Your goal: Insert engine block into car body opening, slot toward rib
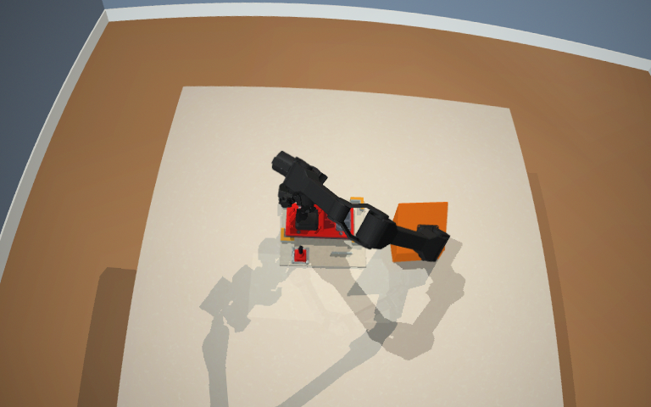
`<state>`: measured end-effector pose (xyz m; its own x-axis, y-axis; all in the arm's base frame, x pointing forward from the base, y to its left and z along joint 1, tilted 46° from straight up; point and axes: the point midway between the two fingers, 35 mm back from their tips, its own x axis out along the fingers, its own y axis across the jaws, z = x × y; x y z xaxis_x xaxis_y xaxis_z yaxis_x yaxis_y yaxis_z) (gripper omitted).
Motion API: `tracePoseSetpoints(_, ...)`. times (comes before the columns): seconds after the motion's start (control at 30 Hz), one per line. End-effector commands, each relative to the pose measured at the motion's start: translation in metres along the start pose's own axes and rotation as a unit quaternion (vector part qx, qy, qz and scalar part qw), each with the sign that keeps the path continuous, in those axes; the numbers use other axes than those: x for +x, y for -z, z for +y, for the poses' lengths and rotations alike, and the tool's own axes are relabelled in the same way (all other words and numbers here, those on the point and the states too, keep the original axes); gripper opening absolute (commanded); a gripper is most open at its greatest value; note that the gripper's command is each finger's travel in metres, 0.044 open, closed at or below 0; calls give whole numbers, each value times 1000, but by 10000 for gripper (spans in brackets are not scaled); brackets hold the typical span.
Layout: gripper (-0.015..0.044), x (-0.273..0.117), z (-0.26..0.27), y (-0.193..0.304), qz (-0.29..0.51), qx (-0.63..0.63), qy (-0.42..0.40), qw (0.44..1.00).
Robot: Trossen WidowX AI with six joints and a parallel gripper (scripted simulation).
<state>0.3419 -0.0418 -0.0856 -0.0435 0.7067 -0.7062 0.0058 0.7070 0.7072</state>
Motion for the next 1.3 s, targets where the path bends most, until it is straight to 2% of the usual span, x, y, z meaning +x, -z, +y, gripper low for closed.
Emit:
tracePoseSetpoints(0.0,159,2,1,0,0,2,-1,1000)
tracePoseSetpoints(1.27,159,10,1,0,0,2,-1,1000)
